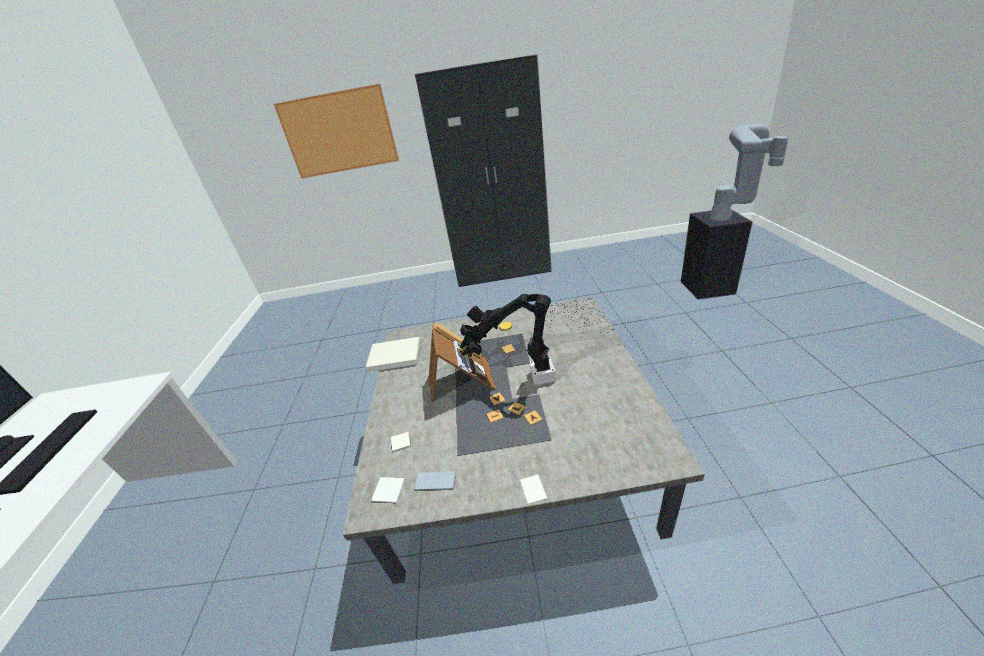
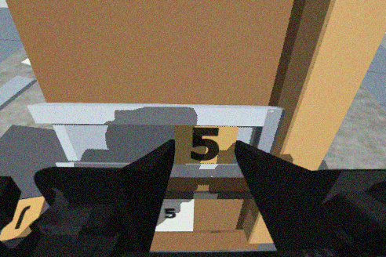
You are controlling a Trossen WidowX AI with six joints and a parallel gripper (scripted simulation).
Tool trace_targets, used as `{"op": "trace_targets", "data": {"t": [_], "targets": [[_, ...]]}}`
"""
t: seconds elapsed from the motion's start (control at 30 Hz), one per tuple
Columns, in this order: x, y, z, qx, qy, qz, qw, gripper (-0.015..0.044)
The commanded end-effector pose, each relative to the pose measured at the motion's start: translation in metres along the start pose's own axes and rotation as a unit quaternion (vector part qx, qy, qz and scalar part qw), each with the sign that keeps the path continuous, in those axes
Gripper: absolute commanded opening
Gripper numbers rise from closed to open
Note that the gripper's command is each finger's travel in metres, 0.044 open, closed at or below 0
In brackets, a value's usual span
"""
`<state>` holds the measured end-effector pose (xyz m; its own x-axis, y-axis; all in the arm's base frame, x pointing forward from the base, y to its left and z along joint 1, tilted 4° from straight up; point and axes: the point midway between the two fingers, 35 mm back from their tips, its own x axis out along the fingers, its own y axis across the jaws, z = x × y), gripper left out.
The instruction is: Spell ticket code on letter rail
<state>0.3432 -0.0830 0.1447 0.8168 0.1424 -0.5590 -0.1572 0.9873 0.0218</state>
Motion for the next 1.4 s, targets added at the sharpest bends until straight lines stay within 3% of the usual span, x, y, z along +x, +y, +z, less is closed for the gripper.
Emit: {"op": "trace_targets", "data": {"t": [0.0, 0.4, 0.77, 1.37], "targets": [[0.0, -0.004, 0.002, -0.002, -0.001, 0.001, 1.0, 0.0], [0.0, -0.01, 0.002, -0.002, -0.001, 0.0, 1.0, 0.0], [-0.004, -0.009, 0.0, -0.002, -0.001, 0.0, 1.0, 0.0289], [-0.02, -0.009, -0.001, -0.002, -0.001, 0.0, 1.0, 0.0295]]}}
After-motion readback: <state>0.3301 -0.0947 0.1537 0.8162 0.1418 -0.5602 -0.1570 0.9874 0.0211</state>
